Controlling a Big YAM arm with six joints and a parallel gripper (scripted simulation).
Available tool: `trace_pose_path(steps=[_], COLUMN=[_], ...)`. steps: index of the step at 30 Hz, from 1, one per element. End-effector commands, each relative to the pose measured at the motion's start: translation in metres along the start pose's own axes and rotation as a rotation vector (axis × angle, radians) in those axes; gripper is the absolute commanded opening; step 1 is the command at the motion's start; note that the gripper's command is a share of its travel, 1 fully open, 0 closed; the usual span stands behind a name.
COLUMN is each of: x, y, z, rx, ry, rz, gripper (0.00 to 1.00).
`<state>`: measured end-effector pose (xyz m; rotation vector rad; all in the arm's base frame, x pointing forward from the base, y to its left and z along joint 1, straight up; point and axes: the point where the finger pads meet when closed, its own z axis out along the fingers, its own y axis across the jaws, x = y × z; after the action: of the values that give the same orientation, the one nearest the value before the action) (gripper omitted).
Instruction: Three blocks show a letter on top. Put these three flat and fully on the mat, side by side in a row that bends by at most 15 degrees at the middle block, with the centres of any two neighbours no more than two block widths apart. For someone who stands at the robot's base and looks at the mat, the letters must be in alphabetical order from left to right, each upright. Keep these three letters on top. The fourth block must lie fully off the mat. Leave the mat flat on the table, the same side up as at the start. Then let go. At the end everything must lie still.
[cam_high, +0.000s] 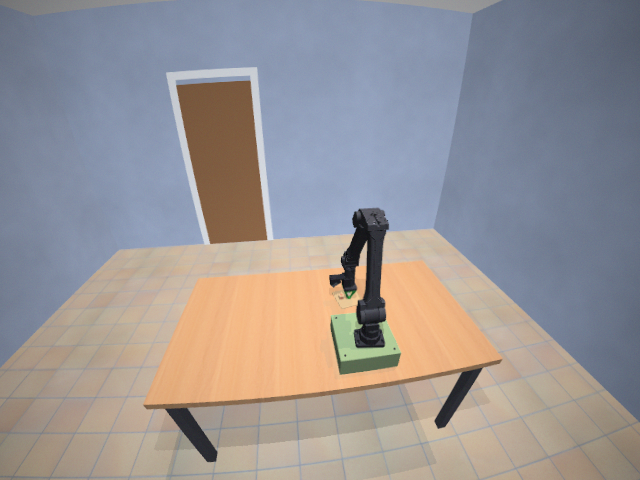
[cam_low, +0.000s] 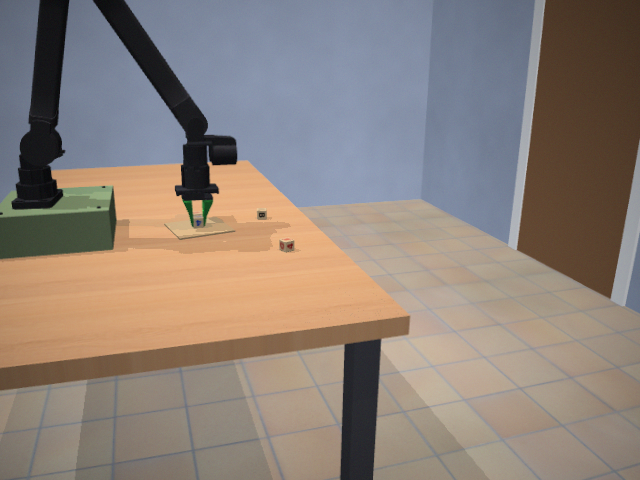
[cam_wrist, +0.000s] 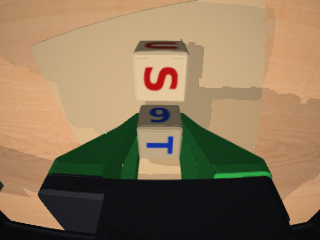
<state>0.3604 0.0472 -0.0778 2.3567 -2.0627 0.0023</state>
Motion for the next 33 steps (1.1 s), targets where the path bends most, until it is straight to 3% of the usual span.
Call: trace_pose_path(steps=[1, 18, 33], x=[0.0032, 0.0032, 0.0032], y=[-0.0294, -0.0296, -0.0296], z=[-0.0089, -0.0086, -0.0086], rx=[0.062, 0.061, 0.061], ry=[-0.005, -0.005, -0.005], rz=[0.000, 0.000, 0.000], gripper=[0.20, 0.20, 0.39])
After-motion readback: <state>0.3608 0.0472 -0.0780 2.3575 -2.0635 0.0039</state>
